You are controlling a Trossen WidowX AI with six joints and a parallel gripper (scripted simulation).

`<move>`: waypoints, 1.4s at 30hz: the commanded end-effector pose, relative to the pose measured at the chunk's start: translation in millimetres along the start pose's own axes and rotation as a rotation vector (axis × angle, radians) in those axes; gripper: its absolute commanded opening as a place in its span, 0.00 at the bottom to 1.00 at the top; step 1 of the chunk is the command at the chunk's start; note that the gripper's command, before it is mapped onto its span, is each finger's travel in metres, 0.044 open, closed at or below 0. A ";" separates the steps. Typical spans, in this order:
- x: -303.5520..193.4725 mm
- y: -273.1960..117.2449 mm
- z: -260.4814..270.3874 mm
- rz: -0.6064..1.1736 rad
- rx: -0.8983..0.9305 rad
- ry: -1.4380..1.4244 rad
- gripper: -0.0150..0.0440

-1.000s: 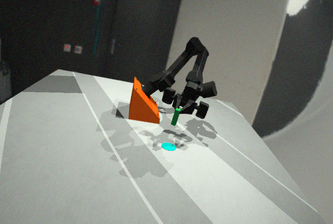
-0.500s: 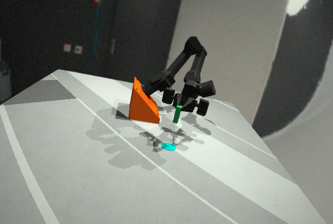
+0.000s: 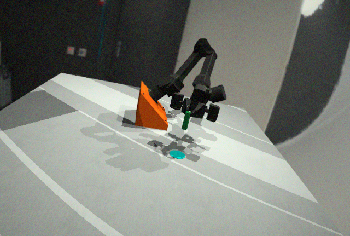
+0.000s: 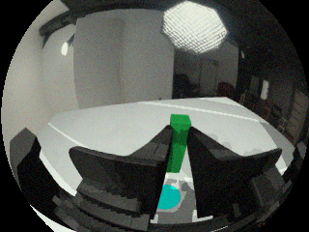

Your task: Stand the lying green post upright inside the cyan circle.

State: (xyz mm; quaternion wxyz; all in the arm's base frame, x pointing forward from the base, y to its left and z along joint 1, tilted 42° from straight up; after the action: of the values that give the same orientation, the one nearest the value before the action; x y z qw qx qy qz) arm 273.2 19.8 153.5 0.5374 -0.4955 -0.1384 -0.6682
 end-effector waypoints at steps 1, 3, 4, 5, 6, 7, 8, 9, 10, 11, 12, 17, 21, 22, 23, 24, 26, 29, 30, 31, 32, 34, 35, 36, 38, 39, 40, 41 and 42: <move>-7.0 1.5 1.4 0.003 -0.002 0.000 0.29; -12.9 2.8 3.2 0.005 -0.003 0.000 0.29; -15.9 3.4 4.0 0.007 -0.003 0.000 0.29; -18.8 3.9 4.8 0.008 -0.003 -0.001 0.29; -21.8 4.4 5.5 0.008 -0.004 -0.001 0.29; -24.8 4.9 6.2 0.009 -0.004 -0.001 0.29; -27.8 5.3 6.9 0.010 -0.004 -0.001 0.29; -30.7 5.8 7.6 0.010 -0.004 -0.001 0.29; -33.7 6.1 8.2 0.011 -0.004 -0.001 0.29; -36.6 6.5 8.8 0.011 -0.005 -0.001 0.29; -39.5 6.8 9.3 0.011 -0.005 0.000 0.29; -54.2 7.8 11.6 0.009 -0.005 0.001 0.29; -66.1 8.1 12.8 0.008 -0.005 0.002 0.29; -69.0 8.1 13.1 0.007 -0.005 0.002 0.29; -72.0 8.0 13.2 0.007 -0.005 0.002 0.29; -75.0 7.9 13.4 0.006 -0.004 0.002 0.29; -81.0 7.7 13.6 0.005 -0.004 0.002 0.29; -87.9 7.2 13.7 0.003 -0.003 0.002 0.29; -88.4 7.2 13.7 0.003 -0.003 0.002 0.29; -88.8 7.2 13.8 0.003 -0.003 0.002 0.29; -90.2 7.4 14.1 0.003 -0.003 0.002 0.29; -95.6 8.1 15.2 0.004 -0.003 0.002 0.29; -98.7 8.4 15.7 0.005 -0.003 0.002 0.29; -101.8 8.7 16.2 0.006 -0.003 0.002 0.29; -105.6 9.0 16.8 0.007 -0.003 0.002 0.29; -106.1 9.1 16.9 0.007 -0.002 0.002 0.29; -106.1 9.1 16.9 0.007 -0.002 0.002 0.29; -106.1 9.1 16.9 0.007 -0.002 0.002 0.29; -106.1 9.1 16.9 0.007 -0.002 0.002 0.29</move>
State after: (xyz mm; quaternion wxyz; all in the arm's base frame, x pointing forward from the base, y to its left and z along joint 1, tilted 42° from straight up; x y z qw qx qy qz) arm 280.8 86.9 73.3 0.5393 -0.4999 -0.1352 -0.6640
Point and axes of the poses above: the point midway between the two fingers, 35 mm back from their tips, its own y axis out along the fingers, its own z axis across the jaws, x = y × z, the point moved 5 cm from there along -y, back along the fingers, and after that the axes turned 10 degrees about -y, right-handed, at the moved point
